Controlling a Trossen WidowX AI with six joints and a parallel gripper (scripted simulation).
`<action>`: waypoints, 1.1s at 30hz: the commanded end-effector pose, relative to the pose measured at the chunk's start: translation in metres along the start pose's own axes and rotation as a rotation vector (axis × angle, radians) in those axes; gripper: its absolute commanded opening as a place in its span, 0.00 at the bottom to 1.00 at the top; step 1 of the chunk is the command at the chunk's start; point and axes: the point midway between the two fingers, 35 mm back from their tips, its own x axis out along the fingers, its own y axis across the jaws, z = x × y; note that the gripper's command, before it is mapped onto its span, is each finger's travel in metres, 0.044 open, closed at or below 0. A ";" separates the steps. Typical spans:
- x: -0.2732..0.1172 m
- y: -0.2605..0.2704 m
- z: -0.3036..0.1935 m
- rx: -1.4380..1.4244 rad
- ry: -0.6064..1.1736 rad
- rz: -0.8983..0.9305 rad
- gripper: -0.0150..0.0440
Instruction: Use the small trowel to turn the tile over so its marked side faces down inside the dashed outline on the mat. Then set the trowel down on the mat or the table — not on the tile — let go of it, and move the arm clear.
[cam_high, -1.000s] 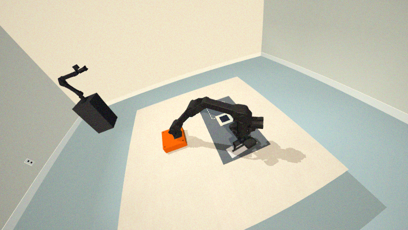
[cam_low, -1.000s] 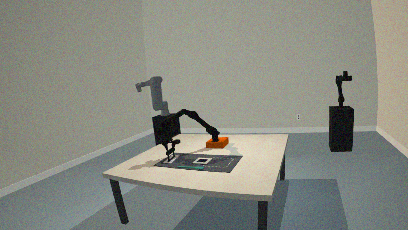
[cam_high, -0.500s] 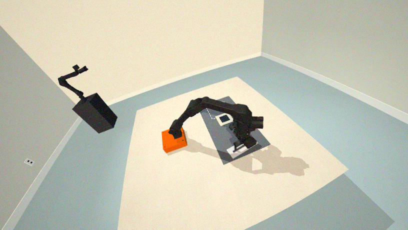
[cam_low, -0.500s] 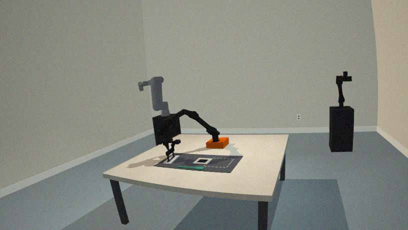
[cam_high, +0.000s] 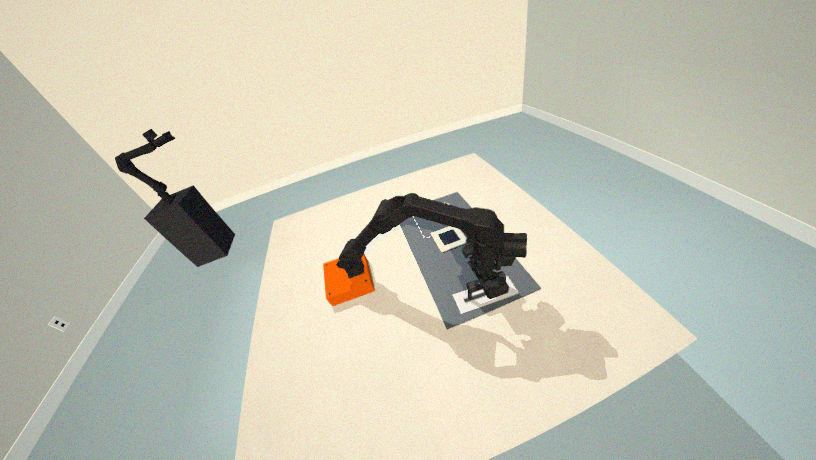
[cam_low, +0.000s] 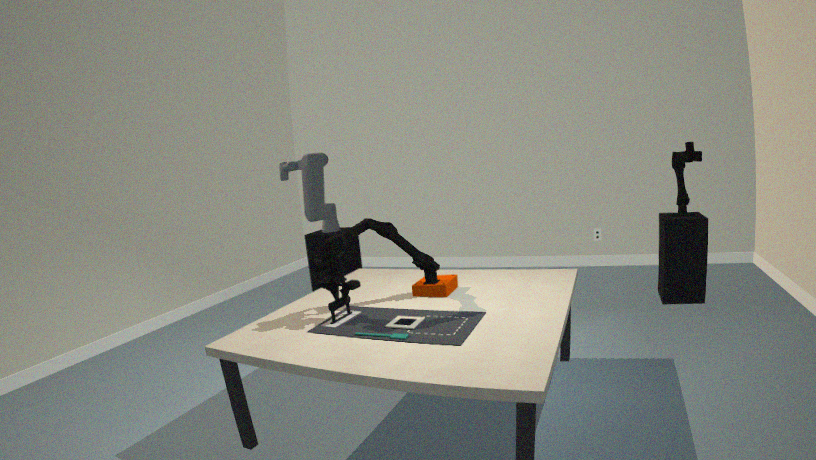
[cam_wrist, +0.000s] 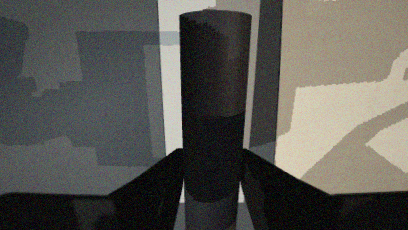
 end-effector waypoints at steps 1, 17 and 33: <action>0.001 -0.001 0.000 0.134 0.000 -0.002 0.47; 0.001 -0.001 0.000 0.603 -0.001 -0.002 0.47; 0.001 -0.001 0.000 0.989 -0.001 -0.002 0.47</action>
